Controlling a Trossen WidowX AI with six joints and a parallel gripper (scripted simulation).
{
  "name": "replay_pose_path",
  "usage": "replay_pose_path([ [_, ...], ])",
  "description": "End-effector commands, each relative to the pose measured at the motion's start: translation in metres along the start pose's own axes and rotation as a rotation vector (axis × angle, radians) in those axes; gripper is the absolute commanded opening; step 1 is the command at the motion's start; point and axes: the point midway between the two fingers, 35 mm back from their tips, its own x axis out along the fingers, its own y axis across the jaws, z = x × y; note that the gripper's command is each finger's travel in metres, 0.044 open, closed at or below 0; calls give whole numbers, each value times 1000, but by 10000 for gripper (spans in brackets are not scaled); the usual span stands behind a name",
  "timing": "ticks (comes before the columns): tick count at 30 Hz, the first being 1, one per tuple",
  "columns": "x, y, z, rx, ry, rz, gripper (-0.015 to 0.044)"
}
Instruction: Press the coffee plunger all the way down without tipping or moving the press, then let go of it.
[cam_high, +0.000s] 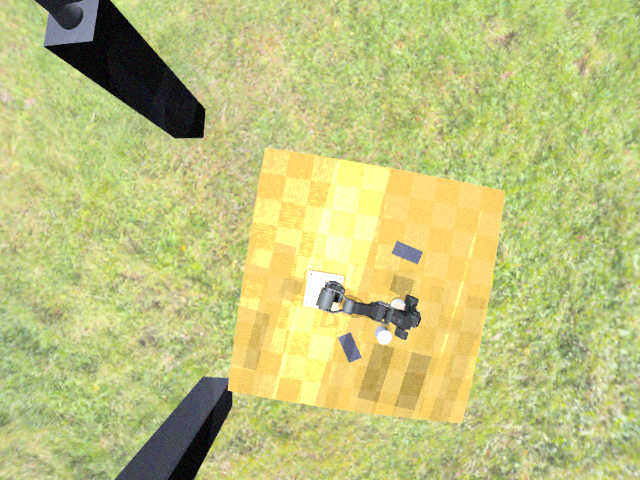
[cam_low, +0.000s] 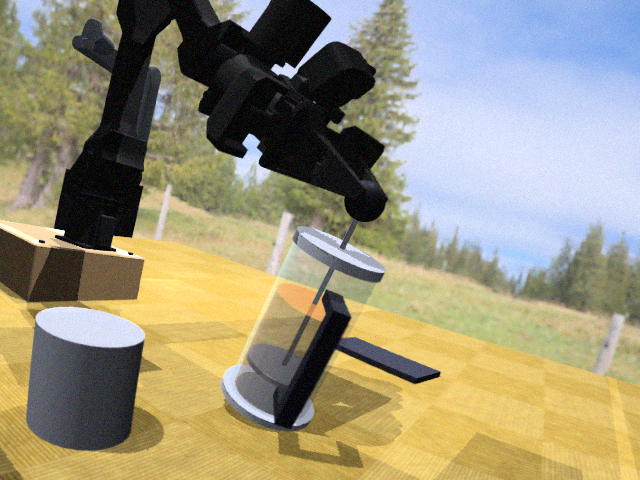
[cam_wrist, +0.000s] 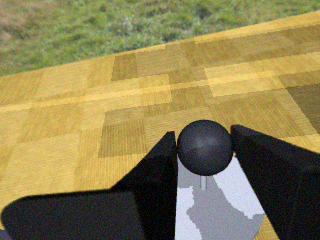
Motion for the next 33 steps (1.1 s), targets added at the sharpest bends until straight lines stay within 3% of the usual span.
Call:
replay_pose_path([
  [1,4,0,-12,9,43,0,129],
  [33,9,0,-9,9,43,0,129],
])
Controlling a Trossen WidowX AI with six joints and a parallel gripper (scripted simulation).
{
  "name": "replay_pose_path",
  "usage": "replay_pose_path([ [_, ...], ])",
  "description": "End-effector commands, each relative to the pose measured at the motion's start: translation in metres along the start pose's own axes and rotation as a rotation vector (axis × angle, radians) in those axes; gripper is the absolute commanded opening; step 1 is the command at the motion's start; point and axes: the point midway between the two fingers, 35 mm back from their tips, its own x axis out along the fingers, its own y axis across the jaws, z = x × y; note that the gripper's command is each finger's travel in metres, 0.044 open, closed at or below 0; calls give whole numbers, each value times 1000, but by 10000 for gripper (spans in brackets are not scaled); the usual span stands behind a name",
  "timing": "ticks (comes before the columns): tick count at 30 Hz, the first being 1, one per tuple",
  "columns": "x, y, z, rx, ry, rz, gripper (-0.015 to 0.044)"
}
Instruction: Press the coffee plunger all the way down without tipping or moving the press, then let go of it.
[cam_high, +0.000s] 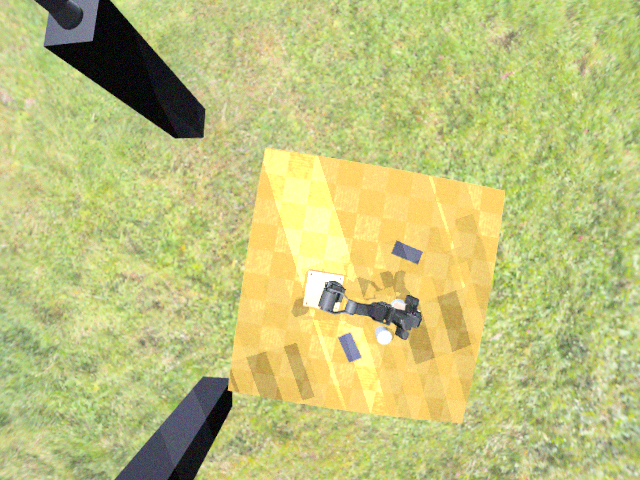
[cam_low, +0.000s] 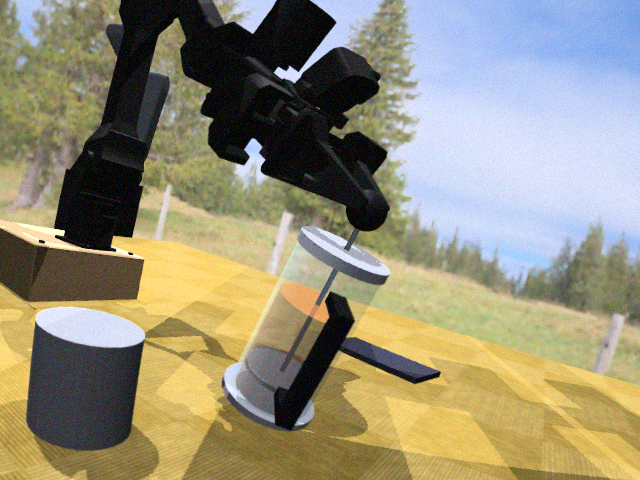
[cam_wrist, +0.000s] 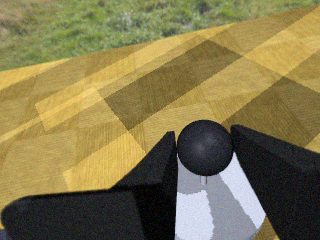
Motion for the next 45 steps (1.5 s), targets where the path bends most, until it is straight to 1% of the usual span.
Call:
replay_pose_path([
  [1,3,0,-6,8,25,0,129],
  [30,3,0,1,1,5,0,129],
  [42,3,0,1,1,5,0,440],
  [45,3,0,1,1,5,0,440],
])
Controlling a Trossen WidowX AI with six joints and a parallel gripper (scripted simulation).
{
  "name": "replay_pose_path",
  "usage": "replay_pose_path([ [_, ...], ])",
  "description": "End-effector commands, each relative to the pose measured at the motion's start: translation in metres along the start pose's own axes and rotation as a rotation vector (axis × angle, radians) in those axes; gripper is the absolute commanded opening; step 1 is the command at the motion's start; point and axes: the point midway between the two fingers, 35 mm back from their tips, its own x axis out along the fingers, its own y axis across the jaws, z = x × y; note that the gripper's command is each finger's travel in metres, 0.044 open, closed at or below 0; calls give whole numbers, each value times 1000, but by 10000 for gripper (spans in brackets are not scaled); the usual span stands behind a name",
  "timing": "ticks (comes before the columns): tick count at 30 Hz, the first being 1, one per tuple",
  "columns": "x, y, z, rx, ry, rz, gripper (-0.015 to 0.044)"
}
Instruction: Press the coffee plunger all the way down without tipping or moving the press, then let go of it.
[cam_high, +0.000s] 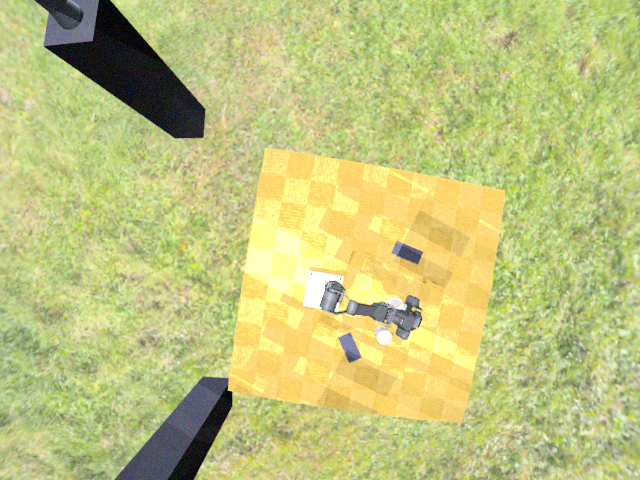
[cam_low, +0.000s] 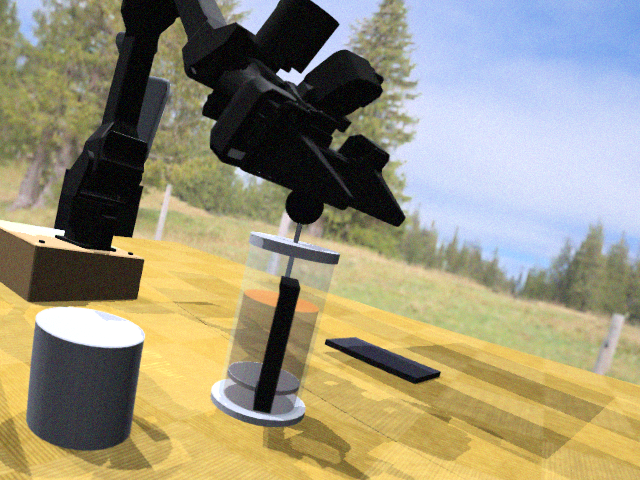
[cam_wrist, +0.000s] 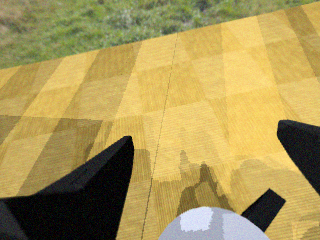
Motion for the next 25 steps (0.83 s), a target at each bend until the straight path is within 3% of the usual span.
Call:
replay_pose_path([
  [1,0,0,1,-2,-2,0,440],
  [7,-14,-2,12,-2,-6,-4,440],
  [15,-89,1,39,4,26,2,440],
  [25,-89,1,36,5,27,2,440],
])
